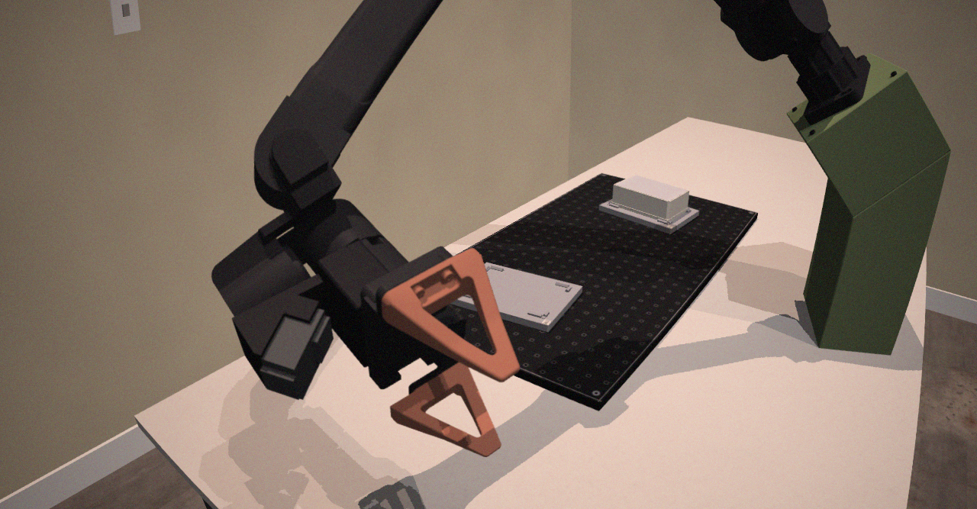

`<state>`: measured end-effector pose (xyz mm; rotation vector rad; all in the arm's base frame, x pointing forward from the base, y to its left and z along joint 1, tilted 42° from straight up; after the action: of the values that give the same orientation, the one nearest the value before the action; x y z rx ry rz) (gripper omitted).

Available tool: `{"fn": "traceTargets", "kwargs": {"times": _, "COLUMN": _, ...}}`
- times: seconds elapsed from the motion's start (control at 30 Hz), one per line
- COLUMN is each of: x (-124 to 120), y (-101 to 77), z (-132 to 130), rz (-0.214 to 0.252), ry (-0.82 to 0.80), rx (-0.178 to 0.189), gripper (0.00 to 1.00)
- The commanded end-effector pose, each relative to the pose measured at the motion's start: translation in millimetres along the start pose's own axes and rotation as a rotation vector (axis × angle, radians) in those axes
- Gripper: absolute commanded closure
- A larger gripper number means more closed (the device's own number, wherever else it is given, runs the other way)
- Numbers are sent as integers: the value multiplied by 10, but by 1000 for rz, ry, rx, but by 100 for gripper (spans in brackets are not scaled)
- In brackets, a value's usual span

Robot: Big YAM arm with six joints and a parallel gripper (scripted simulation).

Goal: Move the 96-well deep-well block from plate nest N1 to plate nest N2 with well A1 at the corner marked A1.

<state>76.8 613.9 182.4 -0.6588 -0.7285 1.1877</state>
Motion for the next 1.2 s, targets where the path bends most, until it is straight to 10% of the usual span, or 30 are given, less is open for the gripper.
{"fn": "traceTargets", "kwargs": {"times": 0.0, "x": 9, "y": -221, "z": 120, "rz": -53, "ry": 12, "rx": -5, "gripper": 0}}
{"fn": "traceTargets", "kwargs": {"times": 0.6, "x": -79, "y": -893, "z": -223, "rz": -119, "ry": 94, "rx": -65, "gripper": 0}}
{"fn": "traceTargets", "kwargs": {"times": 0.73, "x": -237, "y": -860, "z": -476, "rz": -75, "ry": 104, "rx": -64, "gripper": 0}}
{"fn": "traceTargets", "kwargs": {"times": 1.07, "x": -310, "y": -1400, "z": -595, "rz": -166, "ry": 157, "rx": -125, "gripper": 0}}
{"fn": "traceTargets", "kwargs": {"times": 1.17, "x": -412, "y": -1157, "z": -833, "rz": -107, "ry": 201, "rx": -118, "gripper": 0}}
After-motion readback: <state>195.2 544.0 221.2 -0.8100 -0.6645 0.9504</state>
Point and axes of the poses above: the point where the finger pads meet when closed, its own y axis out along the fingers, its own z axis across the jaws, x = y × z, the point moved 7 cm from there along -y, back along the fingers, and after that the axes turned 10 degrees about y, right-handed, at the moved point
